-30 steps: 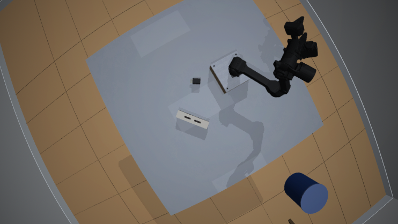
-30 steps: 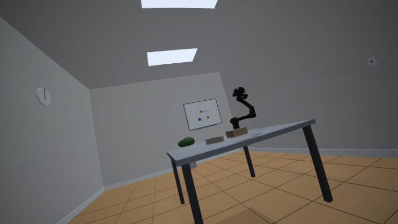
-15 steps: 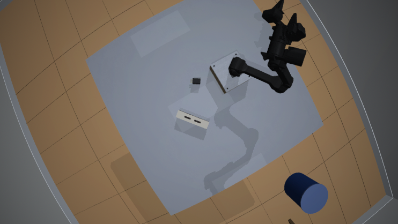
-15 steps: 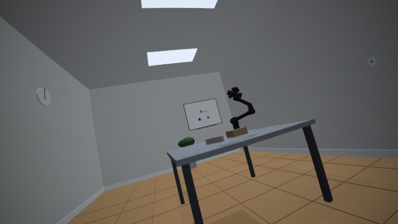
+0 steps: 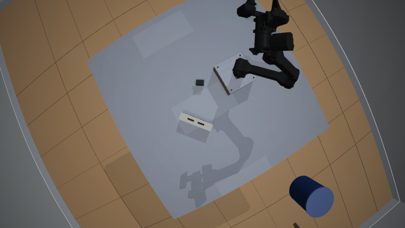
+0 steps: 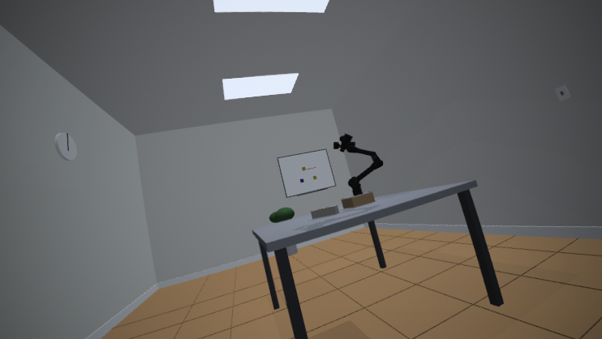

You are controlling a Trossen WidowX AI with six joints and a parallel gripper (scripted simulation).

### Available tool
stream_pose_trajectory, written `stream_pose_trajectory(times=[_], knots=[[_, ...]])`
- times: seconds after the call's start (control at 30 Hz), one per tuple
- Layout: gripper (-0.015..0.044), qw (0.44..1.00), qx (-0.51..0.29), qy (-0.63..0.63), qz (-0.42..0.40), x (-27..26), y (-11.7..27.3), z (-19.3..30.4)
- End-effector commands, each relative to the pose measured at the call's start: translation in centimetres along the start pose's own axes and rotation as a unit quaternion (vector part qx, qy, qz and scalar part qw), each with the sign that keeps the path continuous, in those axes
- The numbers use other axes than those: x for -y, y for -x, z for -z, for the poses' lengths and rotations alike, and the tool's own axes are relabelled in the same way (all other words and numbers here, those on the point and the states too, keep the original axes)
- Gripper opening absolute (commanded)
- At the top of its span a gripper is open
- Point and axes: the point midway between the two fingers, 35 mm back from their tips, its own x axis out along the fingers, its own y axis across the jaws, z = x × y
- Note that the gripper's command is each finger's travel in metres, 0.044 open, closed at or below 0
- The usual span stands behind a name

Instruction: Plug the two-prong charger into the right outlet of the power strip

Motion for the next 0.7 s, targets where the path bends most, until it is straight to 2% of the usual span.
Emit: stream_pose_trajectory(times=[0.0, 0.67], knots=[[0.0440, 0.998, -0.014, 0.029, -0.045, -3.1, -0.4, 1.4], [0.0440, 0.957, -0.102, 0.136, -0.237, -14.6, 0.9, 9.6]])
